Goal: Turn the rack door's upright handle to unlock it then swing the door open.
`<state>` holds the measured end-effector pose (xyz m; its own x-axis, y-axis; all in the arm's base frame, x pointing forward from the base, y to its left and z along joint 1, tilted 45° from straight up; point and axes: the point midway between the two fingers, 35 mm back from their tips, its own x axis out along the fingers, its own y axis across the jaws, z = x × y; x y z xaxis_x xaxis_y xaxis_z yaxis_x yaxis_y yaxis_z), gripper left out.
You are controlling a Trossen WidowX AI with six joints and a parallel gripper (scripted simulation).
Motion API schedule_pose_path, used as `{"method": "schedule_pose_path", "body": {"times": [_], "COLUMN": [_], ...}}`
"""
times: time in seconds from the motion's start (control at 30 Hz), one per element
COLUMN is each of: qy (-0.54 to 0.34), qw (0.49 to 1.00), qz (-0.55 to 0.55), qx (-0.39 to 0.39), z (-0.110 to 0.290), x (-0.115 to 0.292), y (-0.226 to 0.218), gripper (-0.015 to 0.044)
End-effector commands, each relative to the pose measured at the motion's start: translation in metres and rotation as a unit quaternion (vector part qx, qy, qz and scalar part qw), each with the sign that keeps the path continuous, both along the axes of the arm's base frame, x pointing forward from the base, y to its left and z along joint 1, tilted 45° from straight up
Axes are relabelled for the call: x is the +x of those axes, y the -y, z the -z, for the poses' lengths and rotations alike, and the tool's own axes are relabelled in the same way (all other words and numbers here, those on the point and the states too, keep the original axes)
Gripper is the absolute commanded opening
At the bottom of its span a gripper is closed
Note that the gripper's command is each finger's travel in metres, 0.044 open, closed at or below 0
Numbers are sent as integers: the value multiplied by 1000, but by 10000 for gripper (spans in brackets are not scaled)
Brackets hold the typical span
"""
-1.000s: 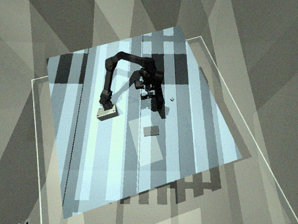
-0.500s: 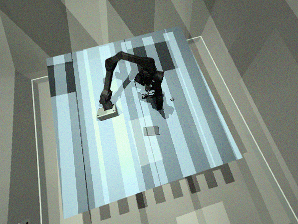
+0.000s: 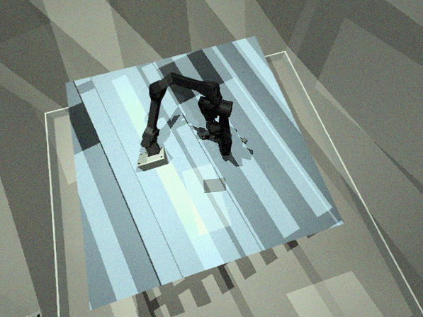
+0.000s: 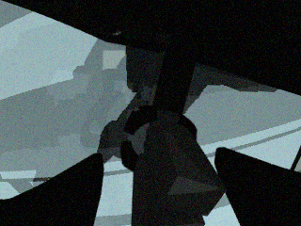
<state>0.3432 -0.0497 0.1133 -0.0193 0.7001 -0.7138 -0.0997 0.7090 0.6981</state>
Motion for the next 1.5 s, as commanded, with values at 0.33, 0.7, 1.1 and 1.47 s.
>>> {"method": "schedule_pose_path", "body": {"times": [0.33,0.7,1.1,1.47], "qy": [-251,-417,-563,-588], "qw": [934,804,594,543], "qz": [254,424,574,599], "qx": [-9,-14,-18,-19], "z": [1,1,1,1], "x": [0,0,0,0], "y": [0,0,0,0], "gripper": [297,297,297,297]}}
